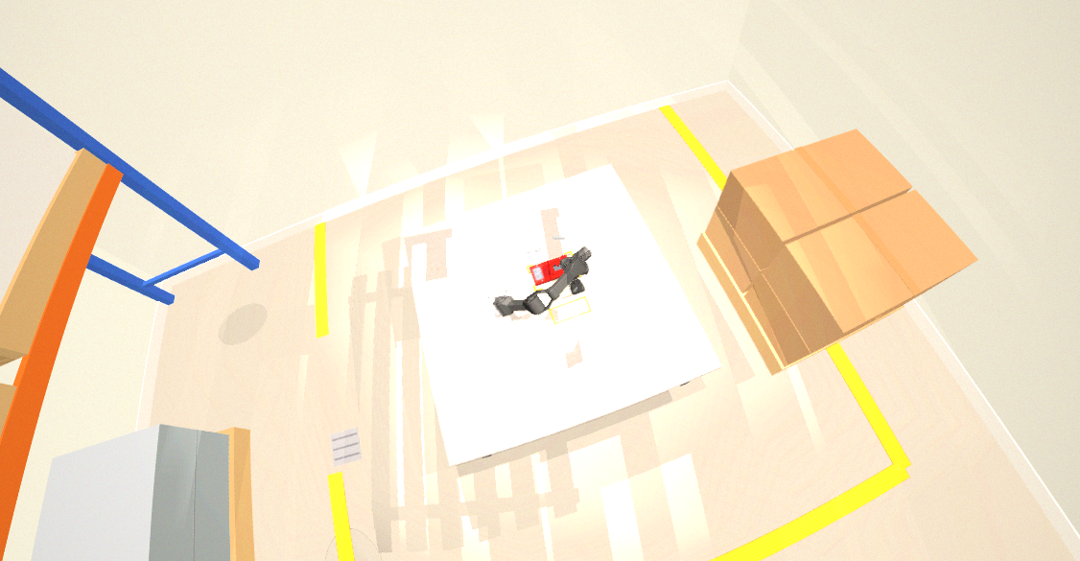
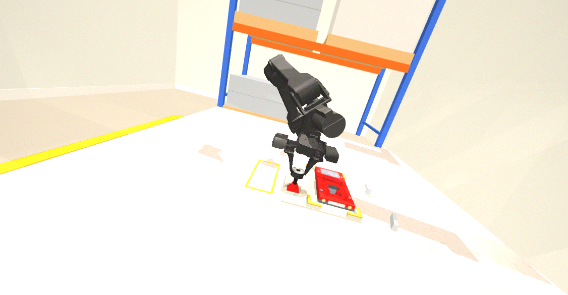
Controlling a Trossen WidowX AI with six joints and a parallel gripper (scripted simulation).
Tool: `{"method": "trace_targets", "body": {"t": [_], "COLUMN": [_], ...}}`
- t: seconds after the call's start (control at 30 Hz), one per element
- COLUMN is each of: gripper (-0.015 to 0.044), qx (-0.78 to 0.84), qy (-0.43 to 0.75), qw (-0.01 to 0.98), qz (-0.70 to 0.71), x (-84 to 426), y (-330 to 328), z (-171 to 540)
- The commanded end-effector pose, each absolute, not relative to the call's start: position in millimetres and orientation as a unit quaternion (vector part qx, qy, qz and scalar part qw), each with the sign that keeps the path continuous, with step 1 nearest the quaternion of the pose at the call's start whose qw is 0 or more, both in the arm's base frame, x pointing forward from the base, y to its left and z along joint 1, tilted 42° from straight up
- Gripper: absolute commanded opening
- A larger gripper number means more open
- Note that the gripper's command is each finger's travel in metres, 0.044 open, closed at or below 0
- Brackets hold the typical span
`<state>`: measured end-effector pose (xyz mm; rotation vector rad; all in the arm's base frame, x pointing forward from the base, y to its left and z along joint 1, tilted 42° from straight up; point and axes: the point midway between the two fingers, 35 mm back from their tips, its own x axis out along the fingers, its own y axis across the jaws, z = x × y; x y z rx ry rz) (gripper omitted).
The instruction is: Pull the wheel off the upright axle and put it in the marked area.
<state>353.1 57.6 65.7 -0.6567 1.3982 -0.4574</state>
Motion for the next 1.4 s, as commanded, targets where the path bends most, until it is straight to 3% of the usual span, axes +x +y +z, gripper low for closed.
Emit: {"method": "trace_targets", "body": {"t": [0.0, 0.9, 1.37], "gripper": [0.0, 0.0, 0.0], "qx": [-0.293, -0.293, -0.294], "qy": [0.626, 0.626, 0.626], "qw": [0.694, 0.694, 0.693], "qz": [-0.204, -0.203, -0.203], "x": [352.5, 347.2, 326.2], "y": [60.1, 83.6, 35.9], "z": [67.2, 99.1, 133.6]}}
